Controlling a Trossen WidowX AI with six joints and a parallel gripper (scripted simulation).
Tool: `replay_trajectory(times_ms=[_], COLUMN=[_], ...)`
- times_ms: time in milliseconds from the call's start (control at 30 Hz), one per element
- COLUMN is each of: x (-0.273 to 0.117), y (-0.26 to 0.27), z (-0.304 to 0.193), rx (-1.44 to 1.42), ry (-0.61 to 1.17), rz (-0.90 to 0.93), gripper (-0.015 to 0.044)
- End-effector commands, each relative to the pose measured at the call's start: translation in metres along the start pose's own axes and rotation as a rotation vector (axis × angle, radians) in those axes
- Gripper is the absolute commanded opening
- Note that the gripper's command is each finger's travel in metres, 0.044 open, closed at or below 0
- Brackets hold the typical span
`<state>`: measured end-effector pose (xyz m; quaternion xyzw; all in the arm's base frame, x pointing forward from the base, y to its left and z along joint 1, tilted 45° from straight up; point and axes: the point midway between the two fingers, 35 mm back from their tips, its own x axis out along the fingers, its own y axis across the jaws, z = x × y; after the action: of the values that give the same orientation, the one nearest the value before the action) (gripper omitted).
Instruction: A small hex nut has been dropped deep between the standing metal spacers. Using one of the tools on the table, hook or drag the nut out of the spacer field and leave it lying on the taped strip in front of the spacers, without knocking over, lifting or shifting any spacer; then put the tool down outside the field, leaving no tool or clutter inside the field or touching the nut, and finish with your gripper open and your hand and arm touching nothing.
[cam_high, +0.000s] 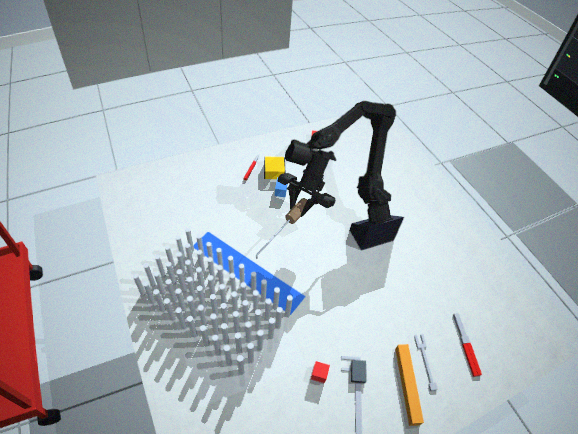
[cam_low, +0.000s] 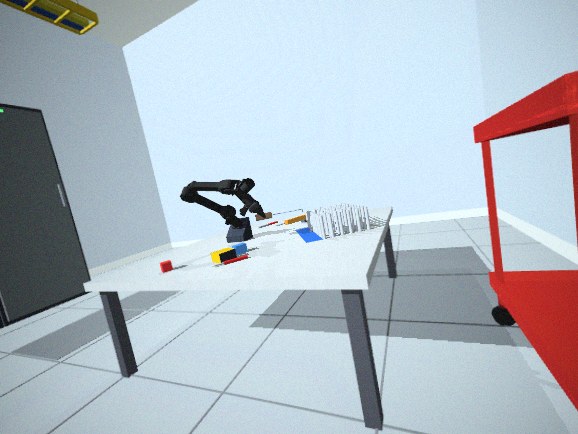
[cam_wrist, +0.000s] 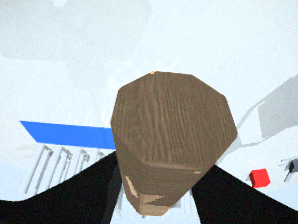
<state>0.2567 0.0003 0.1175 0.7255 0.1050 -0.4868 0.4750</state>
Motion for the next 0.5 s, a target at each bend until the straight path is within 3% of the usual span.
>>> replay_trajectory(times_ms=[0, 167, 200, 467], x=[-0.018, -0.036, -0.022, -0.027], y=[0.002, 0.000, 0.000, 0.025], z=[-0.010, -0.019, -0.012, 0.007], rx=[0.006, 0.003, 0.002, 0.161], ry=[0.005, 0.008, 0.002, 0.008], rz=[0.011, 0.018, 0.008, 0.038], gripper=[0.0000, 0.0000, 0.0000, 0.0000])
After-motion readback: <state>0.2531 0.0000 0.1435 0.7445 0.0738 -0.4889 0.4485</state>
